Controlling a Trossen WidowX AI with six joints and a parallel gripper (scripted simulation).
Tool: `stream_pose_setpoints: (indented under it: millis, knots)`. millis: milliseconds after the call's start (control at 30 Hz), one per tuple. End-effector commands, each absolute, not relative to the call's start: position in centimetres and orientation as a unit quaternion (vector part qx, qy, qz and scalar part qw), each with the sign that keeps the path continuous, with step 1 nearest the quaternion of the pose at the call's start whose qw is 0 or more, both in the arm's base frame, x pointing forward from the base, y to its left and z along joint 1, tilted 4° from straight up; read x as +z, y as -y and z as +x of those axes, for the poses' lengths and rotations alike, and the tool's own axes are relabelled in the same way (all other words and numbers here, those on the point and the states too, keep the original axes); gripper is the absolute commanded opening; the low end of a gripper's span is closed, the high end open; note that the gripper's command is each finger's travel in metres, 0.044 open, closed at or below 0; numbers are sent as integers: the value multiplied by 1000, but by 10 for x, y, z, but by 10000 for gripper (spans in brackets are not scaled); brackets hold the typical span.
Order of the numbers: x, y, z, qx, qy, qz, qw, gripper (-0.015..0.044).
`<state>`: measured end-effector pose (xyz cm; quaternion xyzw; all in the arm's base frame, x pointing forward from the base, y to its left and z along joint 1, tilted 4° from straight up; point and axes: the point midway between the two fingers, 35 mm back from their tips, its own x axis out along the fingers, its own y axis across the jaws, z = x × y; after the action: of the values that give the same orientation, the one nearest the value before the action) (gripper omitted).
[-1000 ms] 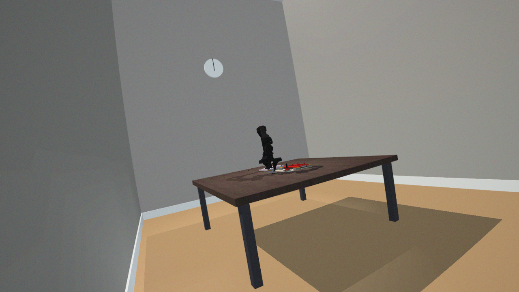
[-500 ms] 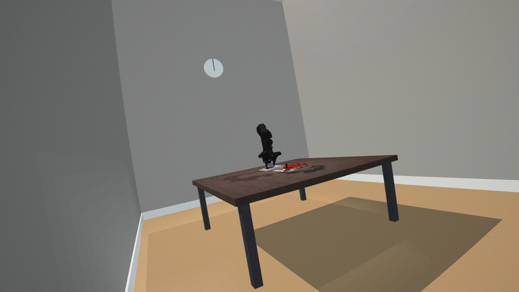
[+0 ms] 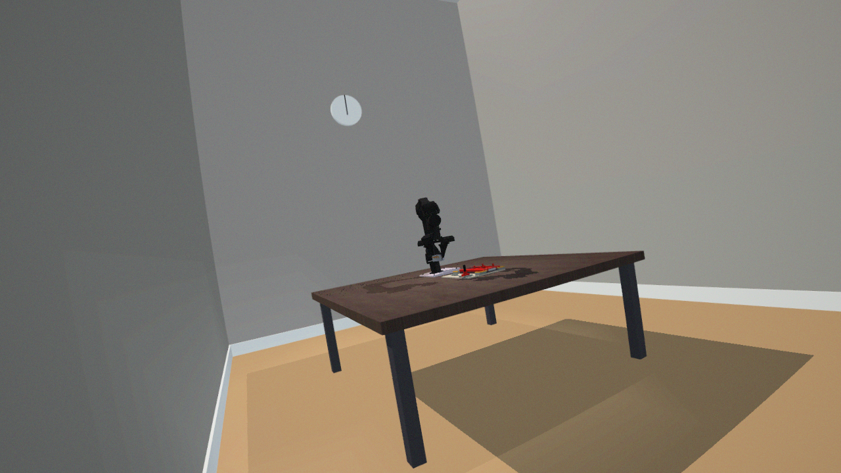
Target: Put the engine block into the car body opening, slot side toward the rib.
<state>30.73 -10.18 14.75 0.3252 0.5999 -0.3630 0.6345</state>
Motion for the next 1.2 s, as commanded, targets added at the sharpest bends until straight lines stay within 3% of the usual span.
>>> stream_pose_setpoints:
  millis: [0, 667, 1167]
  knots:
    - [160, 100, 305, -365, -596, 326, 636, 0]
    - [157, 114, 302, -374, -579, 315, 652, 0]
    - [149, 102, 296, -435, -422, 218, 765, 0]
